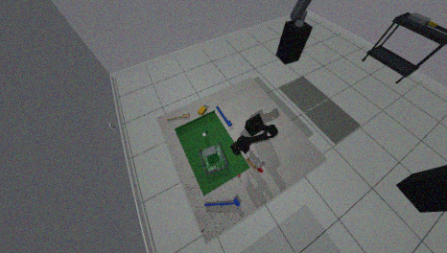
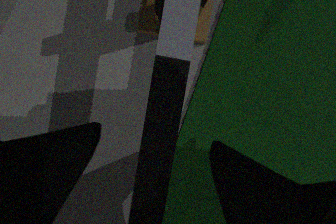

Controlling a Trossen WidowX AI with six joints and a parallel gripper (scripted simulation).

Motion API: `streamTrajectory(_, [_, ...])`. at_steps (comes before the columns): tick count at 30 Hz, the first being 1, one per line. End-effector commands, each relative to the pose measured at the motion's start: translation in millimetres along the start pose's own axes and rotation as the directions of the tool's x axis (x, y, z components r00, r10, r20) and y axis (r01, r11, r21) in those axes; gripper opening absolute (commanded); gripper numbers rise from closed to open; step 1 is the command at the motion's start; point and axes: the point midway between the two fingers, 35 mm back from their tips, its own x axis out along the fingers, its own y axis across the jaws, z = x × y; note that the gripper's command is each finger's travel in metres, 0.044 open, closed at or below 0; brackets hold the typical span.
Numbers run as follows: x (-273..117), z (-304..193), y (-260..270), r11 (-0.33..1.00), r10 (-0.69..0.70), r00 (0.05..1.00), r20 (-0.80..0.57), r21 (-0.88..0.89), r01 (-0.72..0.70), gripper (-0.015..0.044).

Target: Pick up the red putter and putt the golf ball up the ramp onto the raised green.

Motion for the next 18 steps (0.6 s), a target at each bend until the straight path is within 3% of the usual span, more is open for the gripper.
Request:
streamTrajectory(1, [-0.3,0.5,-0.3,1.000,0.000,1.000,0.000,-0.003,0.000,0.0230])
streamTrajectory(9, [-0.3,0.5,-0.3,1.000,0.000,1.000,0.000,-0.003,0.000,0.0020])
streamTrajectory(18, [-6.9,0.9,-1.7,1.000,0.000,1.000,-0.004,-0.003,0.000,0.0000])
